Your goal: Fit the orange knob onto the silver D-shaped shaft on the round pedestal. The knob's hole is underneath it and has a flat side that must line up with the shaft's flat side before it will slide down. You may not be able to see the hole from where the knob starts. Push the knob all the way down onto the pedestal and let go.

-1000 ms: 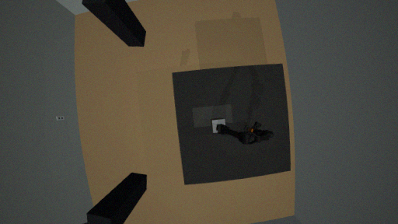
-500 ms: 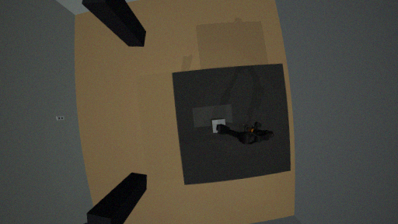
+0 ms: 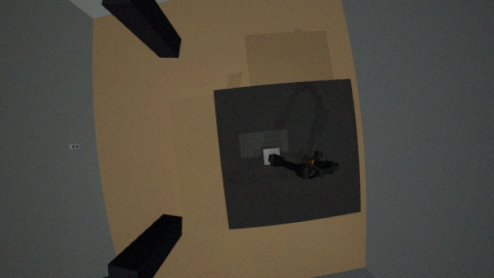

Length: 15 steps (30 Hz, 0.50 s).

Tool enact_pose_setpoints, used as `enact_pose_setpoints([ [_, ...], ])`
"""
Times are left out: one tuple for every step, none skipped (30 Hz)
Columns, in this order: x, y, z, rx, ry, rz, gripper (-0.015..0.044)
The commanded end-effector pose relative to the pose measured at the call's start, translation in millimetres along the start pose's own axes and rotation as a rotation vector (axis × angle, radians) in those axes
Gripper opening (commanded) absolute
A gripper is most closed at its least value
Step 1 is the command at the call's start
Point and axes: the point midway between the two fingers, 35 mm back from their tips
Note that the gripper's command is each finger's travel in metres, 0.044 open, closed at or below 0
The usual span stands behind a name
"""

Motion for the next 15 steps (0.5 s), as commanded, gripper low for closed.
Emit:
enact_pose_setpoints([
  [0.2,3.5,-0.9,0.000,0.071,-0.009,0.0000],
  [0.2,3.4,-1.0,0.000,0.071,-0.009,0.0000],
  [0.0,3.2,-0.9,0.000,0.071,-0.009,0.0000],
  [-0.2,2.9,-0.9,0.000,0.071,-0.009,0.0000],
  [-0.5,2.6,-0.8,0.000,0.071,-0.009,0.0000],
  [-0.8,2.2,-0.6,0.000,0.071,-0.009,0.0000],
  [-1.2,1.7,-0.5,0.000,0.071,-0.009,0.0000],
  [-1.5,1.2,-0.4,0.000,0.071,-0.009,0.0000],
  [-1.7,0.8,-0.2,0.000,0.071,-0.009,0.0000],
  [-2.1,0.4,0.0,0.000,0.071,-0.009,0.0000],
  [-2.6,0.0,0.2,0.000,0.071,-0.009,0.0000],
  [-3.0,-0.6,0.5,0.000,0.071,-0.009,0.0000],
  [-3.4,-0.9,0.8,0.000,0.071,-0.009,0.0000],
  [-3.6,-0.9,0.9,0.000,0.071,-0.009,0.0000],
  [-3.9,-0.6,1.1,0.000,0.071,-0.009,0.0000],
])
Point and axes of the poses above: the point midway between the two fingers, 35 mm back from their tips, its own y axis back along the fingers, its own z axis across the jaws, x = y × z, and after that the axes turned 14 degrees about -y, right-handed
